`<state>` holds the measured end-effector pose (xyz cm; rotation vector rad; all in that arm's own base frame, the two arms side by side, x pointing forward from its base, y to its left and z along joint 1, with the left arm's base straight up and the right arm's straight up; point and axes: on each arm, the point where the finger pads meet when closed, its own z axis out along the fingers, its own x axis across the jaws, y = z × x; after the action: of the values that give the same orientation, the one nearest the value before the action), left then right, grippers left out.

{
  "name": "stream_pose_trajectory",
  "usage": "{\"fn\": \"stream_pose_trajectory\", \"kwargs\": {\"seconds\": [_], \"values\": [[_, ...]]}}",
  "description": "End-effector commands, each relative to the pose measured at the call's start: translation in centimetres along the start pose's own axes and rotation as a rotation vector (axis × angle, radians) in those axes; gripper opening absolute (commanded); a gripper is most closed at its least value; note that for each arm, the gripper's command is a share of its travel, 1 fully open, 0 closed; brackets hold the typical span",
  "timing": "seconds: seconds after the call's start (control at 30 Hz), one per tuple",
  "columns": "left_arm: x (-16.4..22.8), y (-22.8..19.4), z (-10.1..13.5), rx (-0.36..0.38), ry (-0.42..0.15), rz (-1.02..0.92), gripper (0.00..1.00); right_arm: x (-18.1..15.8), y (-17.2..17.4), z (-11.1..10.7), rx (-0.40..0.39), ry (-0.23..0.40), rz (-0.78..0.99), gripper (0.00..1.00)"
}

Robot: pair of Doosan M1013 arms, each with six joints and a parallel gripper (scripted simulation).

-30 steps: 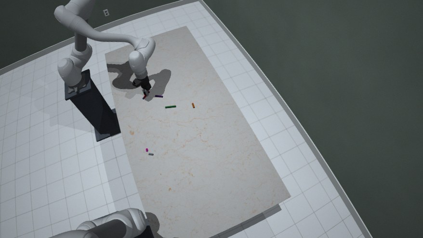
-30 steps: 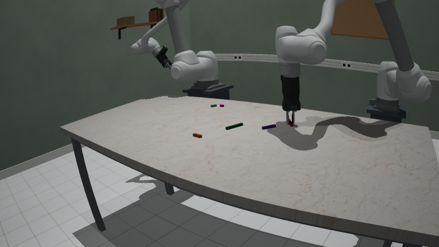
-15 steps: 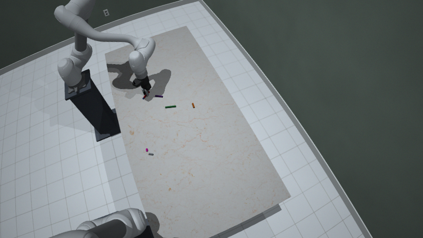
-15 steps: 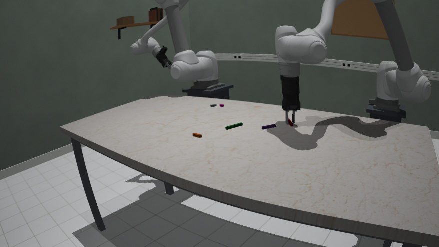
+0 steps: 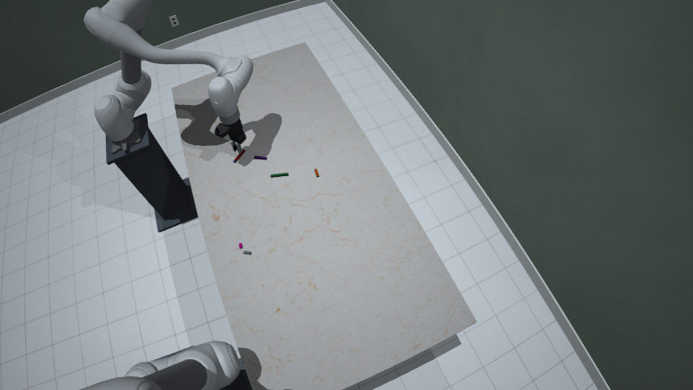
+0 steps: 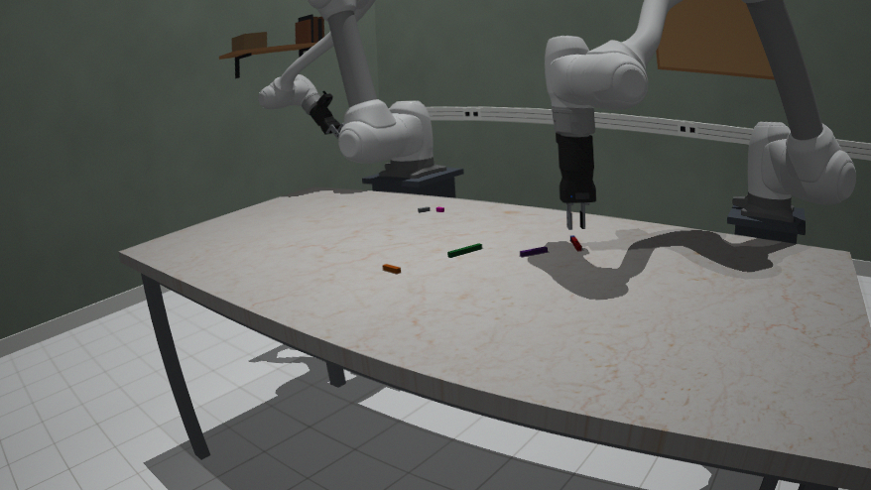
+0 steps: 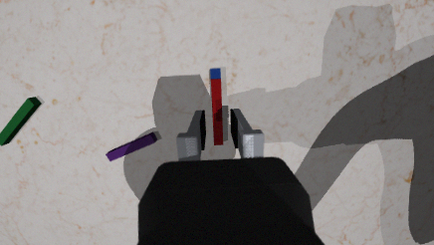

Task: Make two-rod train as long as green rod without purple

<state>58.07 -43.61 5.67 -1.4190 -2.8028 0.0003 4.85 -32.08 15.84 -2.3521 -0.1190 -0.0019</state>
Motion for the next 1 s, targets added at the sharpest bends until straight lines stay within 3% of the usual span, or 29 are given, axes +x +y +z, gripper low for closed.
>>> {"fn": "stream_pose_trajectory", "kwargs": {"seconds": [0.0,0.33,0.53,0.57,0.97], "values": [[0.0,0.0,-1.5,-0.001,-0.001,0.000,0.54,0.0,0.0,-0.1,-0.001,0.000,0.000,1.00],[0.0,0.0,-5.1,-0.001,-0.001,0.000,0.54,0.0,0.0,-0.1,-0.001,0.000,0.000,1.00],[0.0,0.0,-5.6,-0.001,-0.001,0.000,0.54,0.0,0.0,-0.1,-0.001,0.000,0.000,1.00],[0.0,0.0,-5.6,-0.001,-0.001,0.000,1.00,0.0,0.0,-0.1,-0.001,0.000,0.000,1.00],[0.0,0.0,-5.6,-0.001,-0.001,0.000,1.00,0.0,0.0,-0.1,-0.001,0.000,0.000,1.00]]}}
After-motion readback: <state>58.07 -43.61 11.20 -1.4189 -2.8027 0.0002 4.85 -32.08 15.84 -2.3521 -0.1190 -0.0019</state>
